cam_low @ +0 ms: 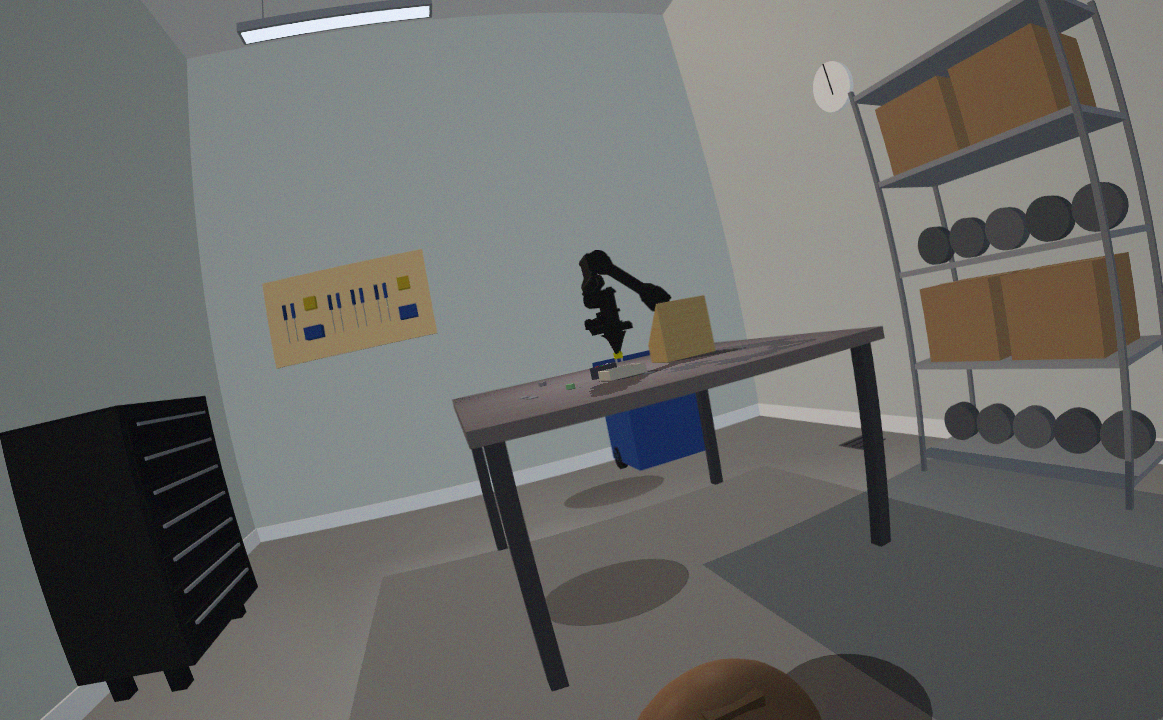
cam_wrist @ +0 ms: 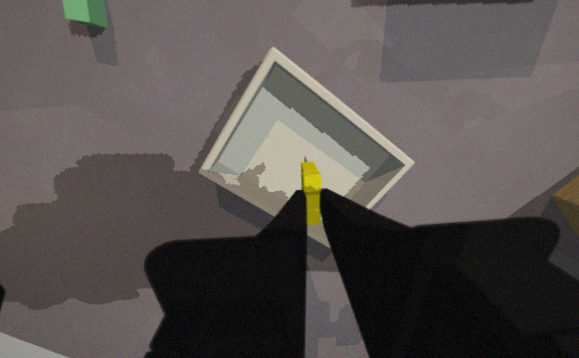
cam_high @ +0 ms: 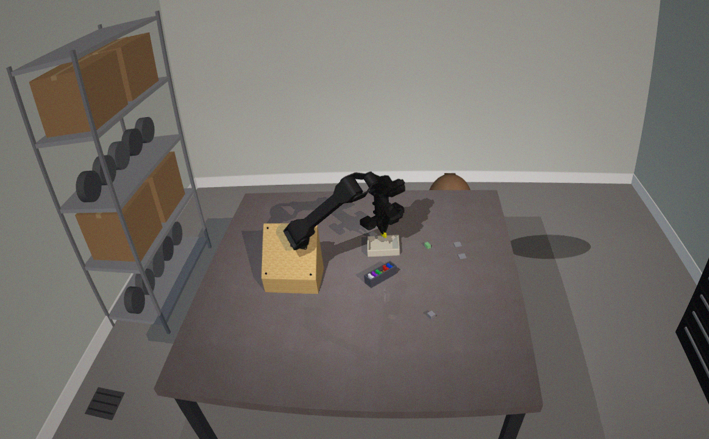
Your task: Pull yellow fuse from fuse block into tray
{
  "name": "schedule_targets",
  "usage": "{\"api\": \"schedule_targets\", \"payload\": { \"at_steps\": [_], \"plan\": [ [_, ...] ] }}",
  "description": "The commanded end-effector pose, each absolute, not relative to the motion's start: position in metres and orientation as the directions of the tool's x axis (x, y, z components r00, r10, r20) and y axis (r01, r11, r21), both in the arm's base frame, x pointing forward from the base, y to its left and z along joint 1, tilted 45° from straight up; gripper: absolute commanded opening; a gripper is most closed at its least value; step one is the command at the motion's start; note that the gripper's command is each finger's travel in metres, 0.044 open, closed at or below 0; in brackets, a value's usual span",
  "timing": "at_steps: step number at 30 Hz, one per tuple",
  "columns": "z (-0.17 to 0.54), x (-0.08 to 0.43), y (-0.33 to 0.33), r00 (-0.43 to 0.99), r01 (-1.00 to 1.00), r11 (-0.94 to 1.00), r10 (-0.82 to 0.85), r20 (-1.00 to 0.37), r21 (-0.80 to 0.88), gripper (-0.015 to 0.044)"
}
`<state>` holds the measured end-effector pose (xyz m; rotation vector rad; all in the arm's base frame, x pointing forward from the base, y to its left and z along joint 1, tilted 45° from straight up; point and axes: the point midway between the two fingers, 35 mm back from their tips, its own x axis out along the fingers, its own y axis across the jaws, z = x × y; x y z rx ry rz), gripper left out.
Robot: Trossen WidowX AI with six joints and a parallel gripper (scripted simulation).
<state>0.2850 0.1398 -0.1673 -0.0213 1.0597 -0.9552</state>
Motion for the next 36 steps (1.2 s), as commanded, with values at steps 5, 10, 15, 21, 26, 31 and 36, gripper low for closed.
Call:
{"api": "schedule_targets", "payload": {
  "at_steps": [5, 10, 15, 21, 26, 31, 36],
  "plan": [
    [-0.178, 0.285, 0.128, 0.138, 0.649, 0.611, -0.680, -0.720, -0.453, 0.0000],
    [-0.183, 0.285, 0.123, 0.138, 0.649, 0.611, -0.680, -0.720, -0.453, 0.0000],
    [-0.181, 0.286, 0.125, 0.140, 0.653, 0.613, -0.675, -0.724, -0.445, 0.0026],
    [-0.181, 0.286, 0.125, 0.140, 0.653, 0.613, -0.675, -0.724, -0.445, 0.0184],
    [-0.181, 0.286, 0.125, 0.140, 0.653, 0.613, -0.675, -0.724, -0.445, 0.0315],
    [-0.154, 0.280, 0.150, 0.138, 0.649, 0.612, -0.679, -0.721, -0.453, 0.0330],
    [-0.154, 0.280, 0.150, 0.138, 0.649, 0.612, -0.679, -0.721, -0.453, 0.0330]
  ]
}}
